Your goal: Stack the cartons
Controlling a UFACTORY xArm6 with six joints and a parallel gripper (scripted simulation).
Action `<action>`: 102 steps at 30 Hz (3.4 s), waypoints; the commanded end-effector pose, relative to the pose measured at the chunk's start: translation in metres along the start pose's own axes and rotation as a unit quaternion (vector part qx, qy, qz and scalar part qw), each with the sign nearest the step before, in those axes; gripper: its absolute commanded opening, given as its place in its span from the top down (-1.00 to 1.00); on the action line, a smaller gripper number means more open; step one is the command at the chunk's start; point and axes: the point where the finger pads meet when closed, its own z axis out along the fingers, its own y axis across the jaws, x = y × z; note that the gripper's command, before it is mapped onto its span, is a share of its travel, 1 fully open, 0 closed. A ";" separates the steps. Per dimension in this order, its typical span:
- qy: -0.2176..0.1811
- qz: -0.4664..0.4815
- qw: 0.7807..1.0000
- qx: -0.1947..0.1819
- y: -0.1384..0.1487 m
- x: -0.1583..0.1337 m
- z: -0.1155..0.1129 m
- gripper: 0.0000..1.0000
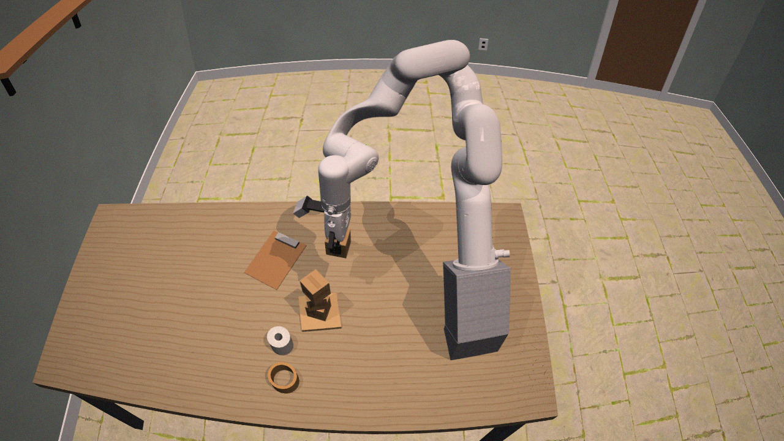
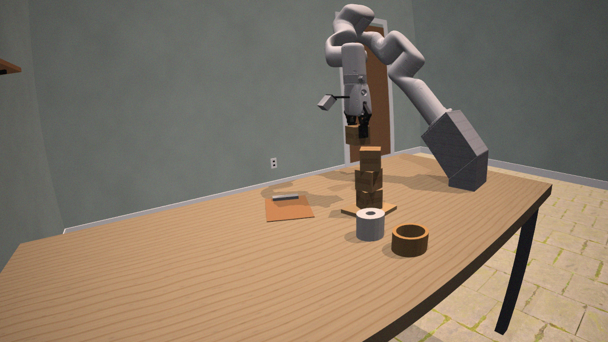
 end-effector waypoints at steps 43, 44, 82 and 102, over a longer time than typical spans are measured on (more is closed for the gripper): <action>-0.006 0.000 1.000 -0.006 -0.128 0.042 -0.011 1.00; -0.006 0.000 1.000 -0.006 -0.128 0.042 -0.011 1.00; -0.006 0.000 1.000 -0.006 -0.128 0.042 -0.010 -1.00; -0.007 -0.001 1.000 -0.004 -0.129 0.041 -0.075 -1.00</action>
